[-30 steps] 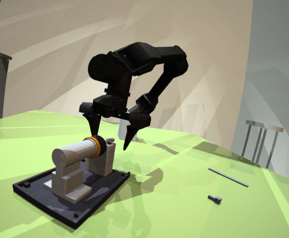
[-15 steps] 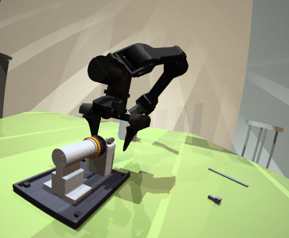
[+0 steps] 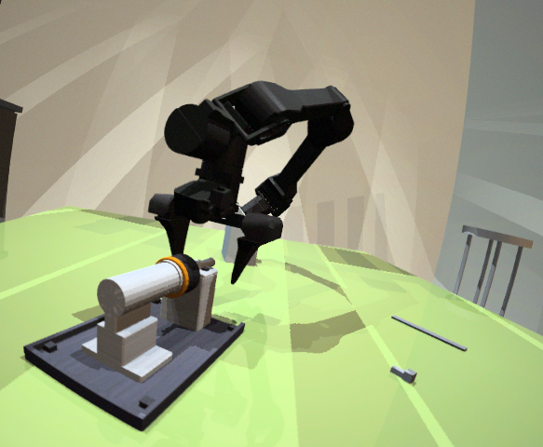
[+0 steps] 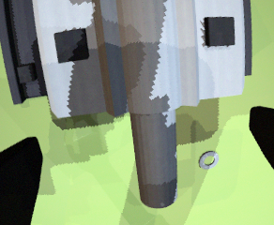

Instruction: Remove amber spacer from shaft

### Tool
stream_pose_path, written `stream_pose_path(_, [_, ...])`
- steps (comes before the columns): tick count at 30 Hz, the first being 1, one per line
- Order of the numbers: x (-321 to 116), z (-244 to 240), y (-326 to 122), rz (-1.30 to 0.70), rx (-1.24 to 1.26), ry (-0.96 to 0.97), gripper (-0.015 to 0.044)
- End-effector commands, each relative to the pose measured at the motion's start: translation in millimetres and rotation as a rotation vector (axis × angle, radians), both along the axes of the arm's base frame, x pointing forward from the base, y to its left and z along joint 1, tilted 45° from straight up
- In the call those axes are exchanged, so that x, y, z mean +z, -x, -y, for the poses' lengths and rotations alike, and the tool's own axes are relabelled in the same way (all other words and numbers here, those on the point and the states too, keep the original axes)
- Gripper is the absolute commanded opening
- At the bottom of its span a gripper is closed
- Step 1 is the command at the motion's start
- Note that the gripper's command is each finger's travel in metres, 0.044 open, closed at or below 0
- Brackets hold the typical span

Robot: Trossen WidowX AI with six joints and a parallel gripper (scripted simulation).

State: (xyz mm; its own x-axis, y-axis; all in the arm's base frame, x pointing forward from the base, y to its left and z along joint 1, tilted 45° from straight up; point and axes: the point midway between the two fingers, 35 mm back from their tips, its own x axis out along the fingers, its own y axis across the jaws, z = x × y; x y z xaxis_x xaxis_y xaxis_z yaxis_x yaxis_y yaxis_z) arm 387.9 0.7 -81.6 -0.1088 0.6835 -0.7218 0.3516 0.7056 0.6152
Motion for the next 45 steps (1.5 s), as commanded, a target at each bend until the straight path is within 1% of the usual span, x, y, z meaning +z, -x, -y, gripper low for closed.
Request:
stream_pose_path(1, [0,0,0,-0.002,-0.004,-0.003,0.0440])
stream_pose_path(18, [-13,-13,2,-0.002,-0.004,-0.004,0.0440])
stream_pose_path(30, [-13,-13,2,-0.002,-0.004,-0.004,0.0440])
stream_pose_path(45, [-13,-12,2,0.001,0.000,-0.001,0.0046])
